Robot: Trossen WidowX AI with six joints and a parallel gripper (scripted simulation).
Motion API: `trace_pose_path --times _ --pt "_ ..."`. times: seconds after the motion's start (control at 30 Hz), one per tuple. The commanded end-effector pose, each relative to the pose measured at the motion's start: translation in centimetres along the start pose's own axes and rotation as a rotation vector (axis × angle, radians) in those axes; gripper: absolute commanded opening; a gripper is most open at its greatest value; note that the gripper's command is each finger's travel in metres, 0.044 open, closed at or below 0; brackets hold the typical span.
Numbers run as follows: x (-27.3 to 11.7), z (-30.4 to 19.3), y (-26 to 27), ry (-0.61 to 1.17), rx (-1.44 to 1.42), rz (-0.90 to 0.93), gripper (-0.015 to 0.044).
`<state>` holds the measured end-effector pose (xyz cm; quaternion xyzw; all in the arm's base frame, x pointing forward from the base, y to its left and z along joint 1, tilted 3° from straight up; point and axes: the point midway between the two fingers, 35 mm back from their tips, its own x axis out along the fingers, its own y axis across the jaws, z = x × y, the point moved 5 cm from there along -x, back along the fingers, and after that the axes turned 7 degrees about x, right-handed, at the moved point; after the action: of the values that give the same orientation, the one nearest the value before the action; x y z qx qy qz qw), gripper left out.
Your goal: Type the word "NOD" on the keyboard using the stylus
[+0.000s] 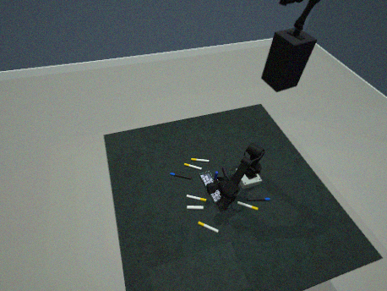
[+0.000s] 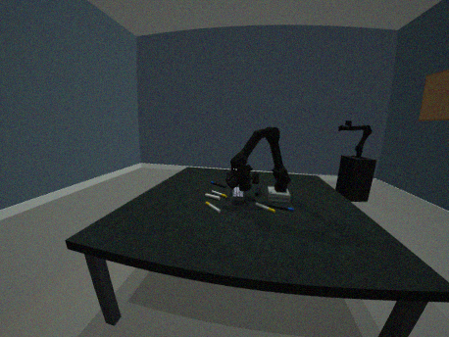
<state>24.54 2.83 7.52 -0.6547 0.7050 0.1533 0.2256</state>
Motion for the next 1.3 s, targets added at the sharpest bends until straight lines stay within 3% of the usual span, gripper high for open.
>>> trace_pose_path --times 0.0,1.27 --pt "0.2 0.1 0.1 0.004 0.002 -0.001 0.0081" --pt "1.0 1.6 0.3 0.005 0.002 -0.001 0.0081"
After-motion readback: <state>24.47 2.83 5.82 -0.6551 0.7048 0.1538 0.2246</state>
